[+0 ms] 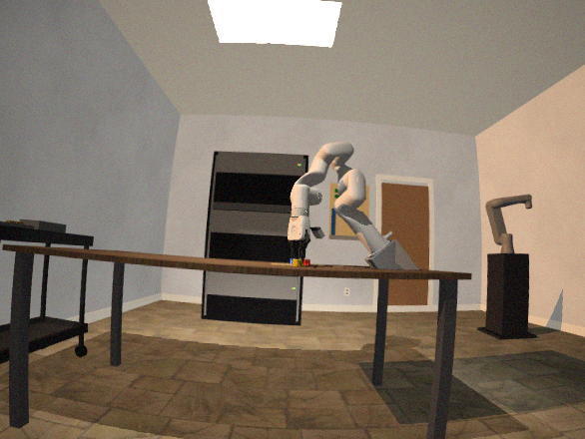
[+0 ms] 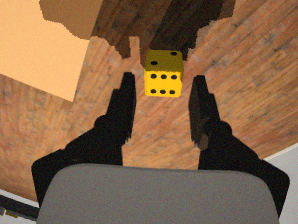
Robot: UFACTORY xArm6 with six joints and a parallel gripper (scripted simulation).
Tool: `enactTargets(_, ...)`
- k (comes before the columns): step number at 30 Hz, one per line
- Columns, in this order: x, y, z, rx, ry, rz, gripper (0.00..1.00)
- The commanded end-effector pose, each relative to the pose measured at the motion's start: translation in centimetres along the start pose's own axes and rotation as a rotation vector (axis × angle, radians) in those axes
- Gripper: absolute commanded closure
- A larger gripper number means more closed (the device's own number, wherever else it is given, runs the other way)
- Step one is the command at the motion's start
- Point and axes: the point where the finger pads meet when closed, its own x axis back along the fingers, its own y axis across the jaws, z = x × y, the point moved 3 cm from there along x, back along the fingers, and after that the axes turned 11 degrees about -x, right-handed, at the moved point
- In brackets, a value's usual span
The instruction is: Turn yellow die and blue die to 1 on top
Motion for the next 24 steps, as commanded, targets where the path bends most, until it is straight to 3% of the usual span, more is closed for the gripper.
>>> enactTargets(1,0.1,0.0,-0.1,-0.001,-0.003,0.000,0.53)
enactTargets(14,-0.1,0.0,-0.1,-0.001,-0.003,0.000,0.53)
enactTargets(24,-1.6,0.0,-0.1,-0.001,-0.003,0.000,0.53)
